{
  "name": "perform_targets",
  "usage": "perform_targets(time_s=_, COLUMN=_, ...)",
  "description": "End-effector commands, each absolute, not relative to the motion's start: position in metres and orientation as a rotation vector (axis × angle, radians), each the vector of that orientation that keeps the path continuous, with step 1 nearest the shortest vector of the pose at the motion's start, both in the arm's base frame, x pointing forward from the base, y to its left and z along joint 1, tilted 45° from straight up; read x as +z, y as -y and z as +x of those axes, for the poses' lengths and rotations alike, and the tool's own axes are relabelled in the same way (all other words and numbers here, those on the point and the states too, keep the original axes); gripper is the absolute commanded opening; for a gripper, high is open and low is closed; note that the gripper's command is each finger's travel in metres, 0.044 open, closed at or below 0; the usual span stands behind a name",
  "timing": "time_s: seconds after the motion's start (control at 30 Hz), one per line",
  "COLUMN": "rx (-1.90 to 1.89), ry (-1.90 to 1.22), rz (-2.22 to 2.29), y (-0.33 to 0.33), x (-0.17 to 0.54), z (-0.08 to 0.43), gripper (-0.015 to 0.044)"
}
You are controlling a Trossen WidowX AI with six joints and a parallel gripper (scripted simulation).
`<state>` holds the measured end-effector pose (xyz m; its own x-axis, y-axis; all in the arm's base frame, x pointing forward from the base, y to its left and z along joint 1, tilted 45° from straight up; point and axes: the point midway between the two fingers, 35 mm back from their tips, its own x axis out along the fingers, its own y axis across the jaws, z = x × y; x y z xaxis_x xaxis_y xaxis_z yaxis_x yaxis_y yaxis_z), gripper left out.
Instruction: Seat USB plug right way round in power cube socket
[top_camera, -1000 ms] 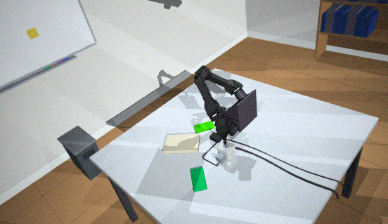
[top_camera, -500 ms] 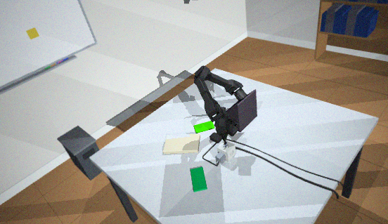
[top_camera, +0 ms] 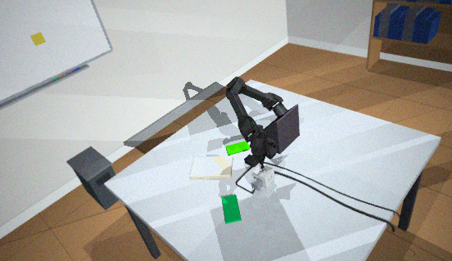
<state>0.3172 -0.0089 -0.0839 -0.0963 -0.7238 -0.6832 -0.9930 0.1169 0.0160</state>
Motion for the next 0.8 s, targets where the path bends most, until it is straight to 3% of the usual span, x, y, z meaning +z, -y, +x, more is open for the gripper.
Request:
perform_targets(time_s=0.0, rx=0.67, ry=-1.877, rz=-1.664, y=0.0094, x=-0.0842, z=0.3176, gripper=0.0)
perform_targets(time_s=0.77, rx=0.67, ry=-1.877, rz=-1.664, y=0.0114, x=-0.0861, z=0.3173, gripper=0.0)
